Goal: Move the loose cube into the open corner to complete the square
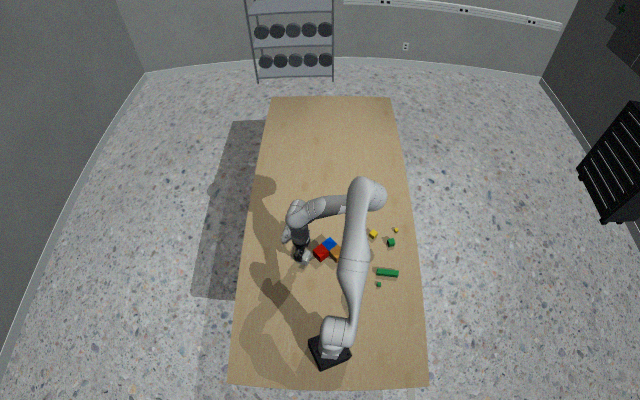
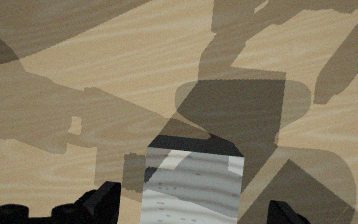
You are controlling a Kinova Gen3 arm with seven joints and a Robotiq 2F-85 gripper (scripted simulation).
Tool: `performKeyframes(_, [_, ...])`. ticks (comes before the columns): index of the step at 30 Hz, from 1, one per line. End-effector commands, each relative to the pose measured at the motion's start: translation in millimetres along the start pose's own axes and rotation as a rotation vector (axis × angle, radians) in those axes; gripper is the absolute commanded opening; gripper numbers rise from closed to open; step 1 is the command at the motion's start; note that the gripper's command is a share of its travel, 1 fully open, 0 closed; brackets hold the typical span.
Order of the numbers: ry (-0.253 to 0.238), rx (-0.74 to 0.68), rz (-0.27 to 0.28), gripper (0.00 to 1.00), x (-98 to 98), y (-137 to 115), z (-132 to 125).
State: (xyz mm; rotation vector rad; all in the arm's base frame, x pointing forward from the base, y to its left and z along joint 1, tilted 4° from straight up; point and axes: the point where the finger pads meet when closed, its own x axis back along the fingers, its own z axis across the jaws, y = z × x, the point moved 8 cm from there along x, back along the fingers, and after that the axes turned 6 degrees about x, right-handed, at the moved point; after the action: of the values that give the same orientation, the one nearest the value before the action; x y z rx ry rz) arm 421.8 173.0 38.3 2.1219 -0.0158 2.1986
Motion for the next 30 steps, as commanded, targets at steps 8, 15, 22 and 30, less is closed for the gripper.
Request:
performKeyframes(8, [-0.001, 0.001, 0.0, 0.84, -10.6, -1, -1])
performKeyframes(15, [-0.001, 0.001, 0.0, 0.84, -22.5, -1, -1])
performKeyframes(22, [-0.001, 0.001, 0.0, 0.84, -34.5, -1, -1])
performKeyframes(30, [-0.001, 0.001, 0.0, 0.84, -42.9, -1, -1])
